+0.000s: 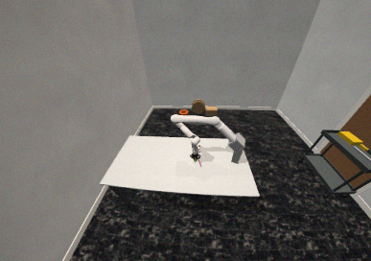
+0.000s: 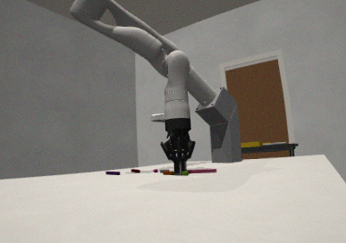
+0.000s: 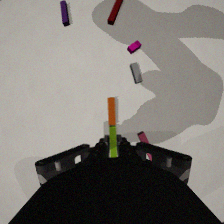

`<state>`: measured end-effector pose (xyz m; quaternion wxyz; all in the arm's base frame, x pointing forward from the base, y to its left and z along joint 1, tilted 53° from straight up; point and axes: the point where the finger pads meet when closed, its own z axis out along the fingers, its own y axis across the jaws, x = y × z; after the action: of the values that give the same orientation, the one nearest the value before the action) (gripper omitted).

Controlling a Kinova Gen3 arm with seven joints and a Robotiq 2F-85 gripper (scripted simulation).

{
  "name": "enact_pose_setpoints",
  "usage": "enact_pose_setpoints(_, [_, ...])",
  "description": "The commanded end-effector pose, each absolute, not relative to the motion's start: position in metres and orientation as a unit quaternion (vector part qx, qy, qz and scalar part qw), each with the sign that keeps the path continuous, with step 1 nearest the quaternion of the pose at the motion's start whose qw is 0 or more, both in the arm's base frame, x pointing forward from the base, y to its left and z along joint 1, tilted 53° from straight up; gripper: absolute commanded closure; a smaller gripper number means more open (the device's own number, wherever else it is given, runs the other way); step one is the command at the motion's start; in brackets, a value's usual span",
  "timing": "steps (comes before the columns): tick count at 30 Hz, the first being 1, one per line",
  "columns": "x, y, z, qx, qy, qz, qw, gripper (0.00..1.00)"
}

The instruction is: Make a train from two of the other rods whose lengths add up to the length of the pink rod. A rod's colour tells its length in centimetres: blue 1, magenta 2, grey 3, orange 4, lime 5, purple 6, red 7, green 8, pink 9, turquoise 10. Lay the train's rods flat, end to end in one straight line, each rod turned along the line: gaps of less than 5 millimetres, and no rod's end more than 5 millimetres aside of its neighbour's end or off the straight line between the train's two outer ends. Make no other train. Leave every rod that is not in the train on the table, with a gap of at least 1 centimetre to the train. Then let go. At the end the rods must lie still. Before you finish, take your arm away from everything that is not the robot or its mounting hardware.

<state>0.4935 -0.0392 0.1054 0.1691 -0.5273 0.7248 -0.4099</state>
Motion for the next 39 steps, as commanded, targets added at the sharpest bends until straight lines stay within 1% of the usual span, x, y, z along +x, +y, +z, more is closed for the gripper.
enact_pose_setpoints(1, [0.494,-0.039,0.106,-0.527,0.725,-0.410,0.170,0.84])
enact_pose_setpoints(2, [0.494,-0.039,0.106,-0.527,0.725,-0.410,0.170,0.84])
enact_pose_setpoints(3, [0.494,-0.039,0.106,-0.527,0.725,-0.410,0.170,0.80])
enact_pose_setpoints(5, [0.494,-0.039,0.106,-0.527,0.725,-0.410,0.170,0.80])
enact_pose_setpoints(6, [0.494,-0.039,0.106,-0.527,0.725,-0.410,0.170,0.76])
enact_pose_setpoints(21, [0.491,-0.037,0.108,-0.527,0.725,-0.410,0.170,0.76])
enact_pose_setpoints(27, [0.475,-0.027,0.122,-0.527,0.725,-0.410,0.170,0.76])
enact_pose_setpoints(29, [0.475,-0.027,0.122,-0.527,0.725,-0.410,0.170,0.76])
enact_pose_setpoints(39, [0.441,-0.007,0.153,-0.527,0.725,-0.410,0.170,0.76])
